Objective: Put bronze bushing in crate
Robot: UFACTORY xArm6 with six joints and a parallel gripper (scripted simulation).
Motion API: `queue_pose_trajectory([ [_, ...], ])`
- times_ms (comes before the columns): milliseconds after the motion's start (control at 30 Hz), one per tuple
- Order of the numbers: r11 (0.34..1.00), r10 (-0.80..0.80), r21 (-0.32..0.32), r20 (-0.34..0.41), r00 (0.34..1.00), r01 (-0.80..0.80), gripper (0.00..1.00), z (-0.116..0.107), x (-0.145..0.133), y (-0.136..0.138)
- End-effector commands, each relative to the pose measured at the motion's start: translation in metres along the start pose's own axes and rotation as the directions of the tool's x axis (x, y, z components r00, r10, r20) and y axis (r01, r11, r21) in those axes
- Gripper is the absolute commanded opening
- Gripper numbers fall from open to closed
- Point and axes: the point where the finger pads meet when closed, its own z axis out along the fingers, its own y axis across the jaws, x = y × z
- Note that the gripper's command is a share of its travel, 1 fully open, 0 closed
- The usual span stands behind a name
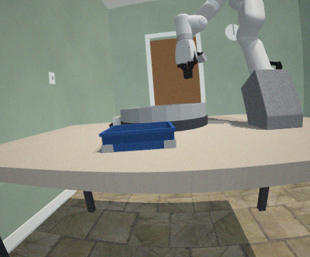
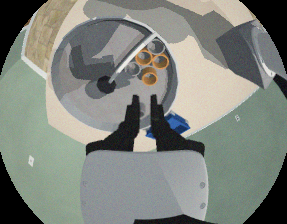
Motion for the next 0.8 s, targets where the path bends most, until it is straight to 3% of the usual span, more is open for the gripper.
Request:
queue_pose_trajectory([
  [0,1.0,0.001,0.002,0.002,1.0,-0.001,0.15,-0.0009,-0.0007,-0.001],
  [767,1.0,0.001,0.002,0.002,1.0,-0.001,0.15,-0.0009,-0.0007,-0.001],
])
